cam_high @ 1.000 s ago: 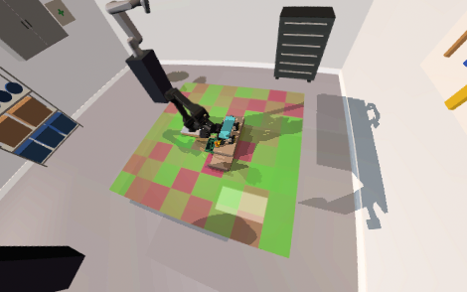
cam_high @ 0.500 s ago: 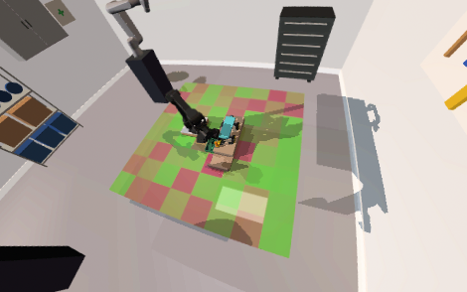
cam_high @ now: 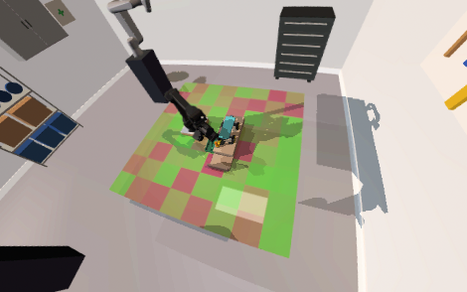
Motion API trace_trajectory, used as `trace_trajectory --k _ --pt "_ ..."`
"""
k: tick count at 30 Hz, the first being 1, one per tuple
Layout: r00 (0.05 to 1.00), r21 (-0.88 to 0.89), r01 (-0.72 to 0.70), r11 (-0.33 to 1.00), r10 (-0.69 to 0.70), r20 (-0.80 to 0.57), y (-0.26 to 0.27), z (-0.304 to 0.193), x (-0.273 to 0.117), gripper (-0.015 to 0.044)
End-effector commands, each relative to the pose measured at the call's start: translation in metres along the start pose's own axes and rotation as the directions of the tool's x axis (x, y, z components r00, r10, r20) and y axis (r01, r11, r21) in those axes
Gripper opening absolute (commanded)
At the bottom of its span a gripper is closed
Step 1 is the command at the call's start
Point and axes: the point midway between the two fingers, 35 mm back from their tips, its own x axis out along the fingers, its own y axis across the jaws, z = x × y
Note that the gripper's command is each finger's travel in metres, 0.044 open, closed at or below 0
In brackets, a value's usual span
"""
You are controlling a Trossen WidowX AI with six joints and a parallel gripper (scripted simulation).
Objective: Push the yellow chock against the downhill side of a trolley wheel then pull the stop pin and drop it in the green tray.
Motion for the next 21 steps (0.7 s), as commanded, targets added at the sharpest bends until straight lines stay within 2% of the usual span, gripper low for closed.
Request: trace_trajectory --k 1,11,21 --pt "1.000 0.126 -0.011 0.992 0.007 0.027 -0.0019 -0.0002 0.0017 0.0000" --pt "0.996 0.409 -0.058 0.911 0.027 0.082 -0.0027 -0.0021 0.0020 0.0000" --pt "0.990 0.652 -0.126 0.747 0.050 0.135 -0.0032 -0.0041 0.0020 0.0000"
